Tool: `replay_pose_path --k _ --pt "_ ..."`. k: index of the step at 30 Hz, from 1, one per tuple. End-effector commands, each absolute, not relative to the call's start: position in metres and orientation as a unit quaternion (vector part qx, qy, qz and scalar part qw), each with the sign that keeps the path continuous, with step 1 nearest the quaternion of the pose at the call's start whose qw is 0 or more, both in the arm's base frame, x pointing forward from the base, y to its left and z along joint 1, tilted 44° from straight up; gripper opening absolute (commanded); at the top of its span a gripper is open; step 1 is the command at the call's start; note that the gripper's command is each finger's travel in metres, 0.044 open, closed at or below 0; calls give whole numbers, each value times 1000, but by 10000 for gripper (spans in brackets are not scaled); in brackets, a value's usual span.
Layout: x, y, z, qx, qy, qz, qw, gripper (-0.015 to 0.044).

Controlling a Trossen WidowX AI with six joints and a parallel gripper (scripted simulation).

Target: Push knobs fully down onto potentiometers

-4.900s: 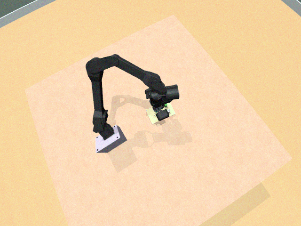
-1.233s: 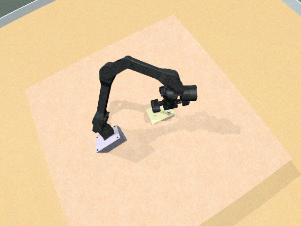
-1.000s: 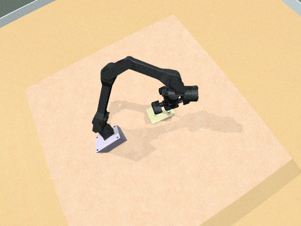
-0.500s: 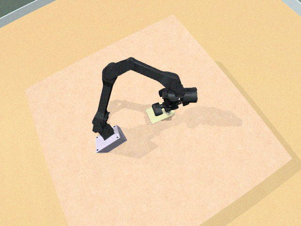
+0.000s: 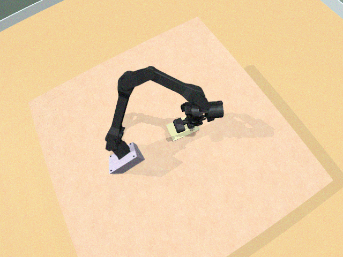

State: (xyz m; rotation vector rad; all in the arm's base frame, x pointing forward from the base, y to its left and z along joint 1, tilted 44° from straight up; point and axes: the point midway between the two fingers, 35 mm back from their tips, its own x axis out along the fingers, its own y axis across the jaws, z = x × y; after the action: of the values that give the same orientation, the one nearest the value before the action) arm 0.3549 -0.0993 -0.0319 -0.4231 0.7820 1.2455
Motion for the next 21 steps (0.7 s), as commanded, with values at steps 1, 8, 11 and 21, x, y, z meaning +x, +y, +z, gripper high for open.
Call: replay_pose_path --k 1,8,11,21 --pt "354 -98 -33 -187 355 563 722 0" --pt "354 -98 -33 -187 355 563 722 0" --pt "355 -97 -34 -187 355 563 722 0" --pt "355 -96 -36 -187 355 563 722 0"
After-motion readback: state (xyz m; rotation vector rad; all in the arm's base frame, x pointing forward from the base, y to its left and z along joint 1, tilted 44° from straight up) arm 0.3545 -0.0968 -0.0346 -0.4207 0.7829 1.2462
